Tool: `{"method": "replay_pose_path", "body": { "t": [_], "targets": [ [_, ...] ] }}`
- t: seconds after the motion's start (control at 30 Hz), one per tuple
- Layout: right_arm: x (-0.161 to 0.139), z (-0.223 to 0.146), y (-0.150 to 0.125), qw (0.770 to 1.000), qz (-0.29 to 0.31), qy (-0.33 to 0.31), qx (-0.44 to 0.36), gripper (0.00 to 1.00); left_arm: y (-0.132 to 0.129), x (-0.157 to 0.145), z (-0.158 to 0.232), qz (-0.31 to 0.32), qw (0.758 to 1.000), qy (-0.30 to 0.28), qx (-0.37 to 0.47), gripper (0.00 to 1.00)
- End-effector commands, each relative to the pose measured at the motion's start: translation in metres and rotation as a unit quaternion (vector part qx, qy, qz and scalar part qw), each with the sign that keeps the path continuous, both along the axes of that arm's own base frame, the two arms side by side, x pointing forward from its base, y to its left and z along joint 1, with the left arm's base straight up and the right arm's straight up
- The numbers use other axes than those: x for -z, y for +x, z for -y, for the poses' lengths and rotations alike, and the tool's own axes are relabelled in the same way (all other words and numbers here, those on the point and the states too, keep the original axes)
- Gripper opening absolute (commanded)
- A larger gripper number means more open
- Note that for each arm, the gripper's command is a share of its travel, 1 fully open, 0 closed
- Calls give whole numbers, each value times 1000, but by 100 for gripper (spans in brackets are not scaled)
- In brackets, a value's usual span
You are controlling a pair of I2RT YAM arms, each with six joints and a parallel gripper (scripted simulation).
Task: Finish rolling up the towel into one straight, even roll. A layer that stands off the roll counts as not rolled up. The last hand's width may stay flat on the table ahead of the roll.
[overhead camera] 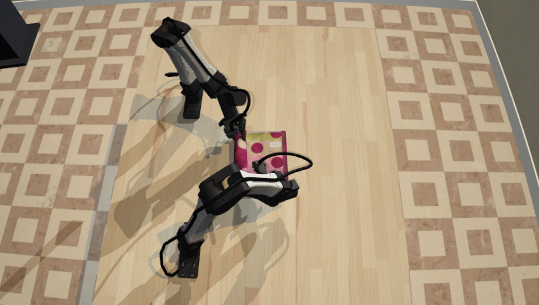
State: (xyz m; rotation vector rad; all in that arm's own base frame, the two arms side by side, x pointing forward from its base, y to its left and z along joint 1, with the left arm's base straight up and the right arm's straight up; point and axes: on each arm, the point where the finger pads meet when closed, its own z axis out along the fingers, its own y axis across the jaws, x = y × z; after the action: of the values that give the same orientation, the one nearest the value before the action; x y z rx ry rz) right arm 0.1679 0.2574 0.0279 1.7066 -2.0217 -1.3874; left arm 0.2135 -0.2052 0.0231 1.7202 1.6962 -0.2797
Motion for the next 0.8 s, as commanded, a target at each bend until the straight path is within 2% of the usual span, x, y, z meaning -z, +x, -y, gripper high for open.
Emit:
{"method": "replay_pose_path", "body": {
  "t": [0.0,0.47,0.77],
  "targets": [
    [0,-2,4,1000,3,7,0,26,5,-5,5,12,1000,-6,1,34],
    [0,-2,4,1000,3,7,0,26,5,-5,5,12,1000,-6,1,31],
    [-8,-2,4,1000,3,7,0,62,5,-5,5,12,1000,-6,1,31]
  ]
}}
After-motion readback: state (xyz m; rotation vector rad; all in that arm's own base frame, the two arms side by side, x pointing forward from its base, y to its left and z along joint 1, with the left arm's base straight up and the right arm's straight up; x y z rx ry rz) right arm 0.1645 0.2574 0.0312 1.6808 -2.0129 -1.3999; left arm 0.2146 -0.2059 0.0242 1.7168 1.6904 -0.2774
